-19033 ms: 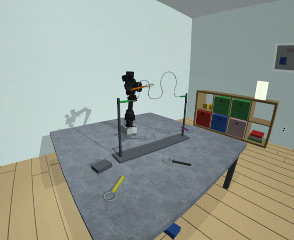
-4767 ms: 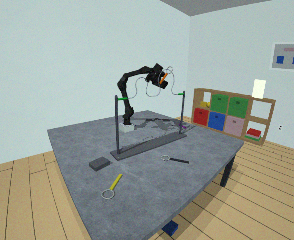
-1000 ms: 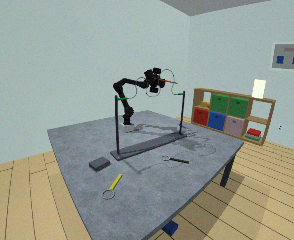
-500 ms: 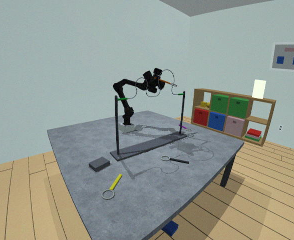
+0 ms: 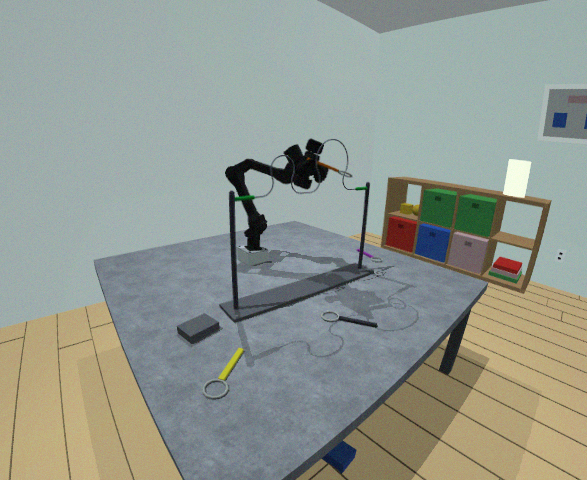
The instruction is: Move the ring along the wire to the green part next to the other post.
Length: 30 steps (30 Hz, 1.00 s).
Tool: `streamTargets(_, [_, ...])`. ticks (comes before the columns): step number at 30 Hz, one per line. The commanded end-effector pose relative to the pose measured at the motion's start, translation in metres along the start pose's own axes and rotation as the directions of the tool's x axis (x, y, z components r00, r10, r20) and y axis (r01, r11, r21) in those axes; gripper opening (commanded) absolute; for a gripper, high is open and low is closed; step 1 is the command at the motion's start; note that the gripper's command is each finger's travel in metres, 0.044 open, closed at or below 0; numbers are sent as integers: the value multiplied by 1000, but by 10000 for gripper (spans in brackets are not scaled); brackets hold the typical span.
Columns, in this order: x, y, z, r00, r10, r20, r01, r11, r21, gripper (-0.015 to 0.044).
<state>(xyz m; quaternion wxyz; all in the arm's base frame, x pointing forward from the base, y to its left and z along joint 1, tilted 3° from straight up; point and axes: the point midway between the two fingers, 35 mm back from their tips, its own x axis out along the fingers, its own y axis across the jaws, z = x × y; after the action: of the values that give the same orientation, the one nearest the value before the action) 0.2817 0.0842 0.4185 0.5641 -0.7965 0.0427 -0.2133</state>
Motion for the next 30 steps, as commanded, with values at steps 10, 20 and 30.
streamTargets(10, [-4, 27, 0, 998, 68, -13, -65, 988, 137, -150])
streamTargets(20, [-11, 57, 7, 986, 166, -14, -154, 939, 307, -150])
streamTargets(30, [-23, 89, 22, 959, 282, 8, -248, 830, 499, -150])
